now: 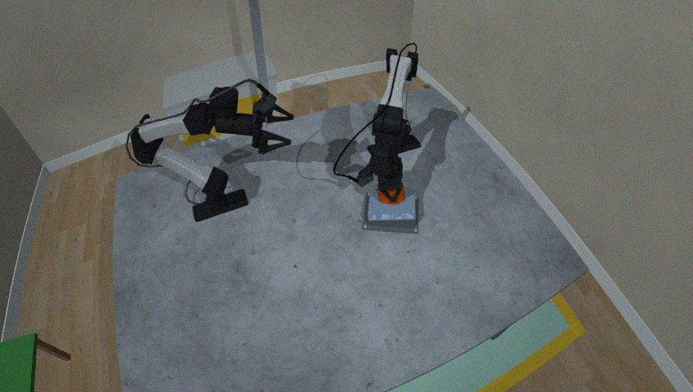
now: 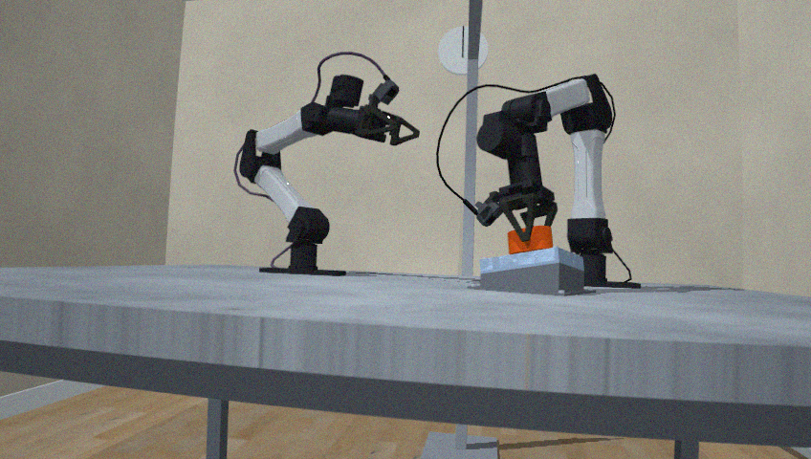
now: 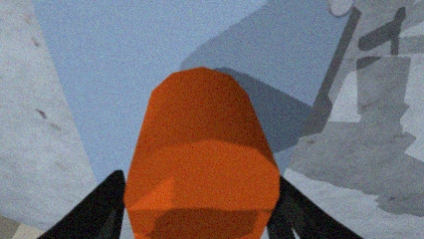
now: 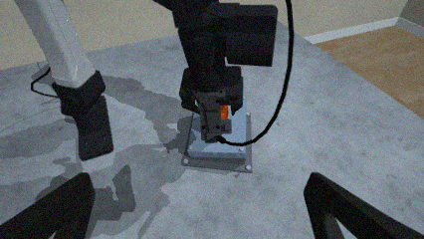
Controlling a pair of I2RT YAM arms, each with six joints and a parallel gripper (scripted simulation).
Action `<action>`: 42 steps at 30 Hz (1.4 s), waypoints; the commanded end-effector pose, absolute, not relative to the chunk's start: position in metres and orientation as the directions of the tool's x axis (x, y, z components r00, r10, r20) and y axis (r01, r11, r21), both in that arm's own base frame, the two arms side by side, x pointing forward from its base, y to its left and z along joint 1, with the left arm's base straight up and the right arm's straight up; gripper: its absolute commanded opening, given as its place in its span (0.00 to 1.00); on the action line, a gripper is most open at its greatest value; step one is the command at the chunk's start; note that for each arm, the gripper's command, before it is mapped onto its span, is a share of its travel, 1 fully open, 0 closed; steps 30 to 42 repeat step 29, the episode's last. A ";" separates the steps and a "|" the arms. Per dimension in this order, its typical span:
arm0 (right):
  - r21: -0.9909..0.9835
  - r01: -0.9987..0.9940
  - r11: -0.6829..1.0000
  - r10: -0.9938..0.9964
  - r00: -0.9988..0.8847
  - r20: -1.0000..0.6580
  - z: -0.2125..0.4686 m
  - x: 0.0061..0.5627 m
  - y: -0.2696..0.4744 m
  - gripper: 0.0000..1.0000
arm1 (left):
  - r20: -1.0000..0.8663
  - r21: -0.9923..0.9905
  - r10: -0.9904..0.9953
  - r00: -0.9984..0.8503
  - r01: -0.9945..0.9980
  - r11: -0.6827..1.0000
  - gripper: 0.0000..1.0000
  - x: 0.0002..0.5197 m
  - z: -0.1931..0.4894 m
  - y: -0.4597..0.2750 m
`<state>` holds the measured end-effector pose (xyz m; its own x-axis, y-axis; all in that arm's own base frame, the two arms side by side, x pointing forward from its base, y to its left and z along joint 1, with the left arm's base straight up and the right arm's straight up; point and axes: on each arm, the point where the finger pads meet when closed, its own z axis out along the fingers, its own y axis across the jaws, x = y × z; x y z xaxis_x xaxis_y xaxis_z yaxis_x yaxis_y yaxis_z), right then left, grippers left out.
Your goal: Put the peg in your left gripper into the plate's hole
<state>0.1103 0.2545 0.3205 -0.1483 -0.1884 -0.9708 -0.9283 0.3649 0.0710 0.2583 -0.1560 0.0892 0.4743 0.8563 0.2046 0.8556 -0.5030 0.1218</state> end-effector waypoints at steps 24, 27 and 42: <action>0.070 -0.927 0.369 -0.163 -0.139 -0.977 0.330 0.111 0.254 1.00 | 0.196 0.143 0.863 0.466 0.857 -0.495 0.71 0.254 0.133 -0.164; 0.070 -0.927 0.369 -0.163 -0.139 -0.977 0.330 0.111 0.254 1.00 | 0.196 0.143 0.863 0.466 0.857 -0.495 0.71 0.254 0.133 -0.164; 0.070 -0.927 0.369 -0.163 -0.139 -0.977 0.330 0.111 0.254 1.00 | 0.196 0.143 0.863 0.466 0.857 -0.495 0.71 0.254 0.133 -0.164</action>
